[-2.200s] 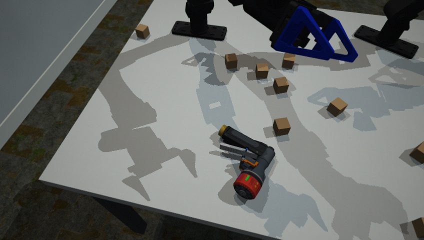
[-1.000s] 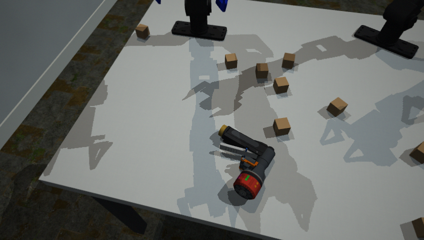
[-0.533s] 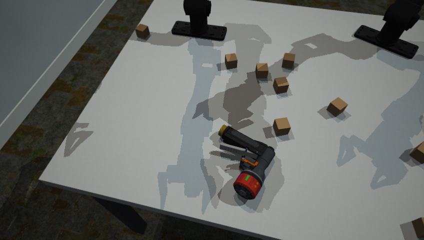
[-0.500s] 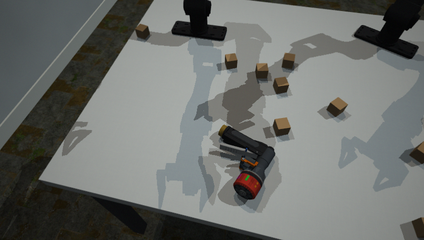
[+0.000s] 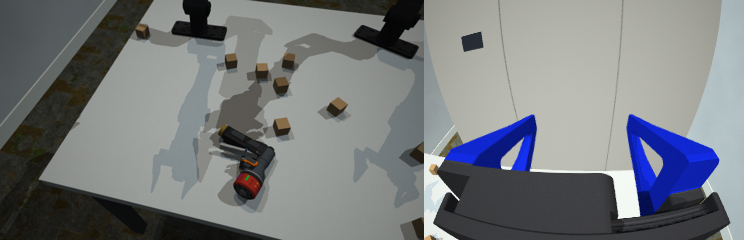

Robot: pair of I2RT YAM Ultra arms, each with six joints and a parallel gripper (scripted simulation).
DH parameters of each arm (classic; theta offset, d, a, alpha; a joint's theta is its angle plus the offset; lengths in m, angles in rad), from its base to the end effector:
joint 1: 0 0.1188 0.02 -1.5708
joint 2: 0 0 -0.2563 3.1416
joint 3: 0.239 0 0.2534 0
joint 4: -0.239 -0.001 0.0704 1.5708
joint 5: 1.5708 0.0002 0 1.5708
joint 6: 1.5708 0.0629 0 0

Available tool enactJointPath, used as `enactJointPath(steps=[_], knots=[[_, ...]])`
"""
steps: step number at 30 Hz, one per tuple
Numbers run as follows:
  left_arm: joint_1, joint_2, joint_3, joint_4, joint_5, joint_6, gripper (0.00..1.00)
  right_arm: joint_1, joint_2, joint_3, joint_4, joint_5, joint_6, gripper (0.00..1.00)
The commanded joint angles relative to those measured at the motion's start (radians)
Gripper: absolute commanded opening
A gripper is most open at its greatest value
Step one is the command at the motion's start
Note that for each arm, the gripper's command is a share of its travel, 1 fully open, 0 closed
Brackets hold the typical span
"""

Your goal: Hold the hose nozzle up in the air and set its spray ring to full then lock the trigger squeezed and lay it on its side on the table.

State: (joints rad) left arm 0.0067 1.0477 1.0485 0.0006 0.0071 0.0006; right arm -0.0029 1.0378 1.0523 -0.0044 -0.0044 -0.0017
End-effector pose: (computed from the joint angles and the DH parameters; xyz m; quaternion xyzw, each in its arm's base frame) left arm 0.2714 0.0024 0.4010 0.0004 0.7066 0.0001 0.7076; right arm 0.2684 0.0005 0.4042 -0.0011 0.7035 -0.0001 0.7107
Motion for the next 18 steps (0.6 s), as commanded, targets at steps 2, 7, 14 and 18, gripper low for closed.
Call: enactJointPath(steps=[2,7,14,18], knots=[[-0.015,-0.028,0.031,0.018,-0.004,-0.012,1.00,-0.003,-0.016,0.029,0.026,-0.003,-0.009,0.37],[-0.014,-0.027,0.031,0.008,-0.009,-0.007,1.00,0.016,-0.005,-0.011,0.015,0.006,0.003,0.37],[-0.010,-0.027,0.030,0.003,-0.011,0.001,1.00,0.010,0.008,-0.005,0.014,0.006,0.008,0.37],[-0.013,-0.027,0.030,0.002,-0.011,0.001,1.00,0.014,-0.004,-0.010,0.015,0.005,0.005,0.78]])
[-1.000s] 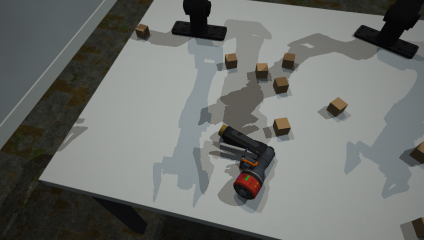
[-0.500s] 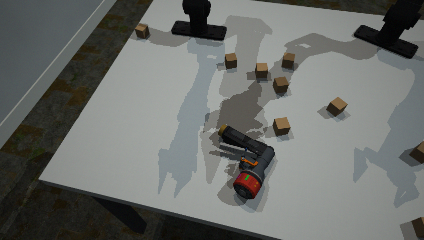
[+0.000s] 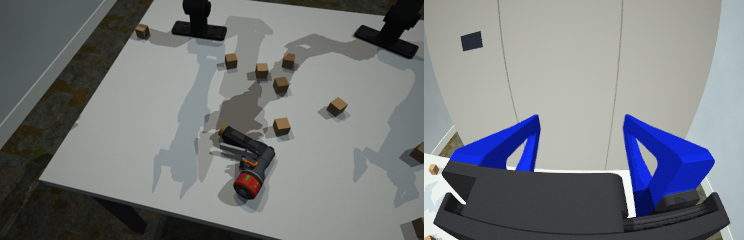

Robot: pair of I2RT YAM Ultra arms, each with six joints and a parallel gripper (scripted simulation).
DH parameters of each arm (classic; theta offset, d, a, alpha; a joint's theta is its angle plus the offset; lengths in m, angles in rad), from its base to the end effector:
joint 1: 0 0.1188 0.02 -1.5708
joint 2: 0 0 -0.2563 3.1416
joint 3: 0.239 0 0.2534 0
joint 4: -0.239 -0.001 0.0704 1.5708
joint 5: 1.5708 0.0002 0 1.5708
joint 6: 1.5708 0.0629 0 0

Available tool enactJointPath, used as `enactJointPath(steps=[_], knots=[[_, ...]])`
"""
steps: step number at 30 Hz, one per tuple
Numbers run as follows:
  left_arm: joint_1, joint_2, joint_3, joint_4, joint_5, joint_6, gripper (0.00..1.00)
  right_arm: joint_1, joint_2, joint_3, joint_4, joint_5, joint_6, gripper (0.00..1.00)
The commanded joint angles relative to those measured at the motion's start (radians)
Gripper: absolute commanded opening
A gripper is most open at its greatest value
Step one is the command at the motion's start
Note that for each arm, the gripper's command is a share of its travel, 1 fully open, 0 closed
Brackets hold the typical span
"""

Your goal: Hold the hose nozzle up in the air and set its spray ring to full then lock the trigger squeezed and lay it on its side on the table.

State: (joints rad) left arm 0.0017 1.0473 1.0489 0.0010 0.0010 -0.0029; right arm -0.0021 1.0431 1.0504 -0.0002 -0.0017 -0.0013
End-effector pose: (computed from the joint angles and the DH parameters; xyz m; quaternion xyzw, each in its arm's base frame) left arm 0.2713 0.0014 0.4013 -0.0013 0.7062 -0.0008 0.7080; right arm 0.2700 0.0005 0.4028 -0.0003 0.7046 -0.0006 0.7096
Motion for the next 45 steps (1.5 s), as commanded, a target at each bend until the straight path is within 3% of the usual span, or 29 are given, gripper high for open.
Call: enactJointPath(steps=[1,9,10,13,45], knots=[[-0.008,-0.026,0.030,0.001,-0.005,0.005,1.00,0.013,-0.009,-0.008,0.010,0.003,0.005,0.78],[-0.008,-0.026,0.030,0.001,-0.005,0.004,1.00,0.004,-0.004,0.001,0.007,0.003,0.003,0.78],[-0.008,-0.026,0.030,0.001,-0.005,0.004,1.00,0.017,0.028,-0.033,-0.030,-0.014,-0.018,0.78],[-0.008,-0.026,0.030,0.001,-0.005,0.004,1.00,0.021,0.052,0.039,-0.036,-0.036,-0.060,0.78],[-0.008,-0.026,0.030,0.001,-0.005,0.004,1.00,0.130,0.492,0.184,-0.219,-0.275,-0.495,0.78]])
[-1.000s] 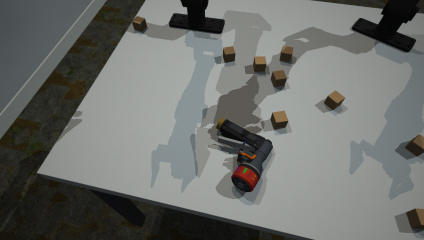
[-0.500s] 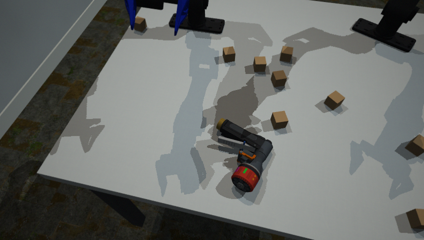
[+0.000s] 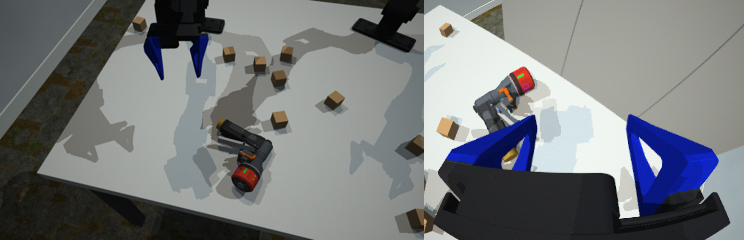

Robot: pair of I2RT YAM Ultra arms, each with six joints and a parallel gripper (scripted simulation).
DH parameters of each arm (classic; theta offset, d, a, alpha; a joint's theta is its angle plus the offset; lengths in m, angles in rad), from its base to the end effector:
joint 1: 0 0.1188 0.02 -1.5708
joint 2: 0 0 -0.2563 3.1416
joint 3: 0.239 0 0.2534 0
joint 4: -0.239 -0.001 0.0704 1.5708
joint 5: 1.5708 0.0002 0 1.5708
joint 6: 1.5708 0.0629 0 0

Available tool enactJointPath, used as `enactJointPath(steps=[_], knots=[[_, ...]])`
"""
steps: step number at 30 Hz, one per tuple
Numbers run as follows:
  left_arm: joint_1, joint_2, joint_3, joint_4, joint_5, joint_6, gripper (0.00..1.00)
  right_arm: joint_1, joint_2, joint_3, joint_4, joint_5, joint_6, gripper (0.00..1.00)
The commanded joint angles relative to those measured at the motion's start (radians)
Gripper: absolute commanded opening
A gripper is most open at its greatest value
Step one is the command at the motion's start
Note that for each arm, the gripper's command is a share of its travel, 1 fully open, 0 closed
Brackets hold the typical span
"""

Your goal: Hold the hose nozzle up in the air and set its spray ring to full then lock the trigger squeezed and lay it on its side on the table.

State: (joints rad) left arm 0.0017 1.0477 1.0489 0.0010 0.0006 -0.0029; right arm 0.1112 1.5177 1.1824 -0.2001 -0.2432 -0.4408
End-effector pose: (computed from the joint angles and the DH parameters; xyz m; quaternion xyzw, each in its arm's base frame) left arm 0.2714 0.0014 0.4012 -0.0014 0.7063 -0.0006 0.7079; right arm 0.3675 0.0573 0.2831 -0.2928 0.8135 0.0234 0.5019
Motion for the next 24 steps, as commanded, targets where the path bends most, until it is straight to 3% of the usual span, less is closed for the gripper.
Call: enactJointPath(steps=[1,24], knots=[[-0.008,-0.027,0.030,0.001,-0.004,0.004,1.00,0.020,0.034,0.056,-0.030,-0.042,-0.071,0.78],[-0.008,-0.027,0.030,0.001,-0.004,0.004,1.00,0.107,0.383,0.148,-0.178,-0.236,-0.399,0.78]])
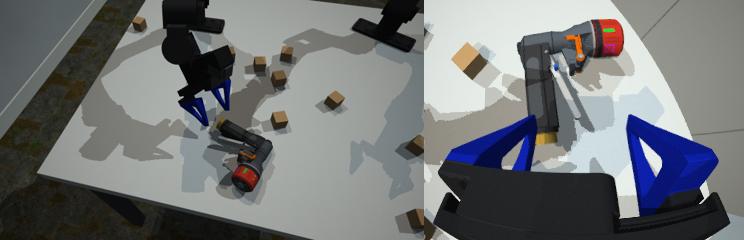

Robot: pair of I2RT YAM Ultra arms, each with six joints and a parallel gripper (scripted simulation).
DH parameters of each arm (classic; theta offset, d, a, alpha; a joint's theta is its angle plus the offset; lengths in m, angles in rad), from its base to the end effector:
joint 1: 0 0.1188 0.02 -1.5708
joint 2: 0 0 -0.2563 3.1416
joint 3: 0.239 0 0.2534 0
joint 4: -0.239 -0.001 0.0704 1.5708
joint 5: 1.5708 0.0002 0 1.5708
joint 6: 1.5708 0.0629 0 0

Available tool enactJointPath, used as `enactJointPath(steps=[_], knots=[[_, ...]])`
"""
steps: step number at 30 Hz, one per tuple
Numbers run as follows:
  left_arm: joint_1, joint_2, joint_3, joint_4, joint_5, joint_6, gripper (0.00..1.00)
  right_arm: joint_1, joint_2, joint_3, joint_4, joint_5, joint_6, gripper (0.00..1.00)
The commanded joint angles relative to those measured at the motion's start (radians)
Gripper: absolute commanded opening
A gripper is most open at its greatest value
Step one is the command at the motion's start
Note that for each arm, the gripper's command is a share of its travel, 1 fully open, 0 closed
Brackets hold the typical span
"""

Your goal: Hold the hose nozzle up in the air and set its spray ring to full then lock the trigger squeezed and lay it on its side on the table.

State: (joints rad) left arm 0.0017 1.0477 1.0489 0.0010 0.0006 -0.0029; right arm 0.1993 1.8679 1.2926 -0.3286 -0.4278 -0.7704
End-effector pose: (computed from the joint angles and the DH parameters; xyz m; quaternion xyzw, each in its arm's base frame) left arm 0.2714 0.0014 0.4012 -0.0014 0.7063 -0.0006 0.7079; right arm 0.3995 0.1083 0.1798 -0.4918 0.7846 0.1024 0.3634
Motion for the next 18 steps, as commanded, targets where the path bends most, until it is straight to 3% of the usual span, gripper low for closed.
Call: enactJointPath(steps=[1,11,18], knots=[[-0.008,-0.027,0.030,0.001,-0.004,0.004,1.00,0.024,0.050,0.044,-0.057,-0.062,-0.087,0.78],[-0.008,-0.027,0.030,0.001,-0.004,0.004,1.00,0.041,0.123,0.080,-0.078,-0.078,-0.123,0.78],[-0.008,-0.027,0.030,0.001,-0.004,0.004,1.00,0.027,0.103,0.044,-0.063,-0.076,-0.100,0.78]])
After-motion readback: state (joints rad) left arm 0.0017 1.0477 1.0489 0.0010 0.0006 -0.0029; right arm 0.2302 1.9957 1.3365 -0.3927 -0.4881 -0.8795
